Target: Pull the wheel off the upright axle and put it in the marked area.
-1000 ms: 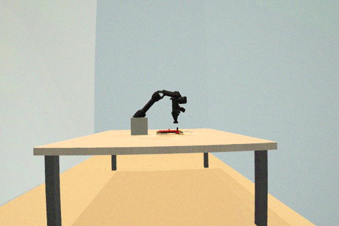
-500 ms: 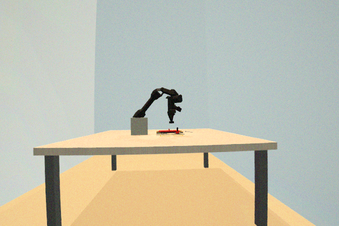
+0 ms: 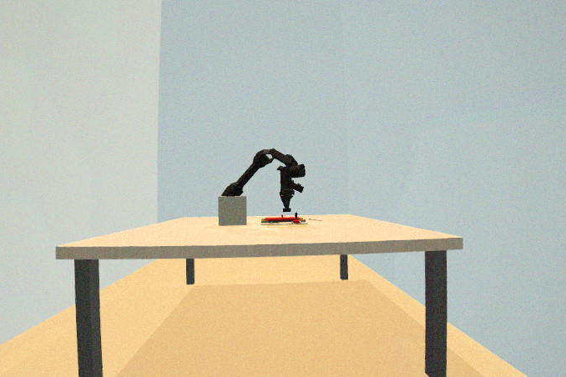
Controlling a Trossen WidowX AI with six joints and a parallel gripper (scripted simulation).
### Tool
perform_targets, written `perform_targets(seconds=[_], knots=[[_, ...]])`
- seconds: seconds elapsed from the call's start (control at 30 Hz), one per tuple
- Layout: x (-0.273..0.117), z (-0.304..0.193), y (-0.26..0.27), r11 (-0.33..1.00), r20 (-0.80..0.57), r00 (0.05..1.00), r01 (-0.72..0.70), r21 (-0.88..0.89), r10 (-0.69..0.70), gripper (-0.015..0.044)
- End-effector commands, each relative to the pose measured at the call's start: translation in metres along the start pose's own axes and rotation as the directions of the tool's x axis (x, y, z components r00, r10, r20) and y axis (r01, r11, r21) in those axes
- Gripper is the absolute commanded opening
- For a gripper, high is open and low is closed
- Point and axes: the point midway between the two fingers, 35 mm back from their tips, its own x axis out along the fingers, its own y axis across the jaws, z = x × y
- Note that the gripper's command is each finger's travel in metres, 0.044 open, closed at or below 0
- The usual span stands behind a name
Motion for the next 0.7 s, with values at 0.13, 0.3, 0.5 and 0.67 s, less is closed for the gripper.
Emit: perform_targets(seconds=[0.13, 0.3, 0.5, 0.67], knots=[[0.058, -0.002, 0.002, 1.0, -0.008, 1.0, -0.013, 0.008, 0.013, 0.0], [0.075, -0.004, 0.004, 1.0, -0.008, 1.0, -0.015, 0.008, 0.015, 0.0], [0.071, -0.004, 0.004, 1.0, -0.015, 1.0, -0.012, 0.001, 0.012, 0.0053], [0.071, -0.004, 0.004, 1.0, -0.015, 1.0, -0.012, 0.001, 0.012, 0.0184]])
